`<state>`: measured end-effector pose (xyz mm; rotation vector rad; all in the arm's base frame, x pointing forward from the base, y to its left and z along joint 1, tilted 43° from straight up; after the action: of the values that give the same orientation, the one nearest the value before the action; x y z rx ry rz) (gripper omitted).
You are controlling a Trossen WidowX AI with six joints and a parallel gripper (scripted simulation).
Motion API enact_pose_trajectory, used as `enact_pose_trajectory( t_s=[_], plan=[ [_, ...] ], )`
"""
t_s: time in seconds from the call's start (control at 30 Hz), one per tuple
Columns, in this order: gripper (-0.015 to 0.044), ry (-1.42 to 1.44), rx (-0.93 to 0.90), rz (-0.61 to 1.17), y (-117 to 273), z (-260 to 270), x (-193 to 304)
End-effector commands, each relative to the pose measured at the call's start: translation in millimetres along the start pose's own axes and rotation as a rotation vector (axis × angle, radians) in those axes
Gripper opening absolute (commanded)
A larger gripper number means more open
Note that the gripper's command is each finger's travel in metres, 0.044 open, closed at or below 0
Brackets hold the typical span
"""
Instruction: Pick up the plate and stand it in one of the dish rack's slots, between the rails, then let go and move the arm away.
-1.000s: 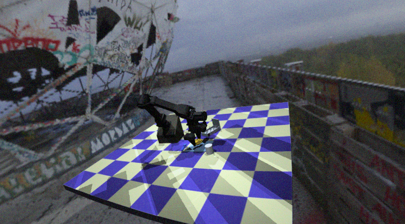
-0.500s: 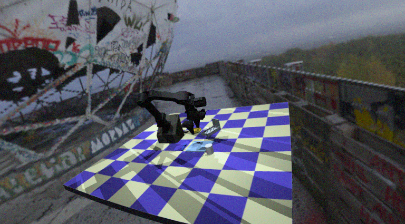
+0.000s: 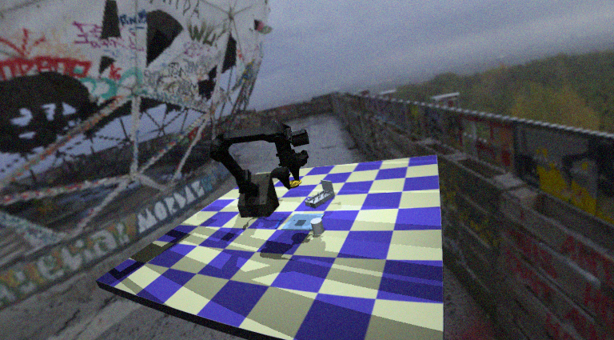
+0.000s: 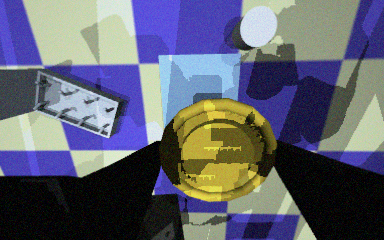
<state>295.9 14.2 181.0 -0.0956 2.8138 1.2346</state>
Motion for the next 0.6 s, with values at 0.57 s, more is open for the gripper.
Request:
enact_pose_trajectory(
  t_s=[0.57],
  plan=[
    [0.0000,-0.426,-0.006,0.005,5,135,55]
  ],
)
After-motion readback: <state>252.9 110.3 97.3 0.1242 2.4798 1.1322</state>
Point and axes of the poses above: the point midway between the two fingers, 35 mm back from their tips, its own y axis back along the fingers, its own z axis across the jaws, x = y × z, the point moved 3 cm from there along y, back along the fingers, and after that the axes turned 2 degrees about -y, right-handed, at the moved point
